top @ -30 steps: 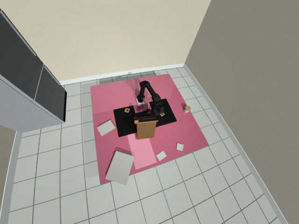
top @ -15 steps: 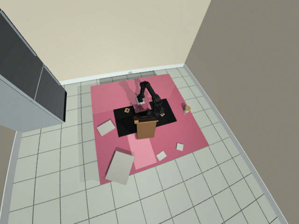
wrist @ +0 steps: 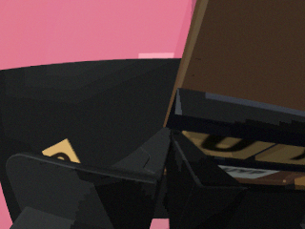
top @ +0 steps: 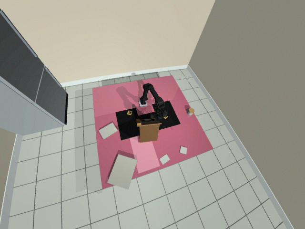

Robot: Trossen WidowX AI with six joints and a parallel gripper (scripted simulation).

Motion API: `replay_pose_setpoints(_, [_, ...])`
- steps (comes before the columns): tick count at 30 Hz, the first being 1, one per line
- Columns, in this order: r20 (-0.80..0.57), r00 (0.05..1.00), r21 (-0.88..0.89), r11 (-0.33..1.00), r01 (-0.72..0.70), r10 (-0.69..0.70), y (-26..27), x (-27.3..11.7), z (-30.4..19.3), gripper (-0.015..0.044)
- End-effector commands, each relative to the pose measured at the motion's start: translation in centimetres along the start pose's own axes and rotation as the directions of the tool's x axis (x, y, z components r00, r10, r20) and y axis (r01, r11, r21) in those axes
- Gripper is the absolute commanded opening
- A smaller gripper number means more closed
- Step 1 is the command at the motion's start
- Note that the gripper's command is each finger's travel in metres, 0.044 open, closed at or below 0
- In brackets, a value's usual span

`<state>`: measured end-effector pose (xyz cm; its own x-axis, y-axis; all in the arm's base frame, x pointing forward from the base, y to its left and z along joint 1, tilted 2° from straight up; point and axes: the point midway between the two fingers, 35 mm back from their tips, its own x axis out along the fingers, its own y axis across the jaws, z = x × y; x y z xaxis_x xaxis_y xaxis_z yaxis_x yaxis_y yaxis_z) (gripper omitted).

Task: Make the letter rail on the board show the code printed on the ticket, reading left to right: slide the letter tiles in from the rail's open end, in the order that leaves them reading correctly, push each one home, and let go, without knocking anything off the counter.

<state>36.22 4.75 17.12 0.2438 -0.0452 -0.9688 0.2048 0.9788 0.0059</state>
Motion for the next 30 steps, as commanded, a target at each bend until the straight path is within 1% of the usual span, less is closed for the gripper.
replay_pose_setpoints(1, [-0.003,1.000,-0.003,1.000,-0.003,0.003,0.0,0.1,0.0,0.0000])
replay_pose_setpoints(30, [-0.003,1.000,-0.003,1.000,-0.002,0.002,-1.0,-0.1,-0.1,0.0000])
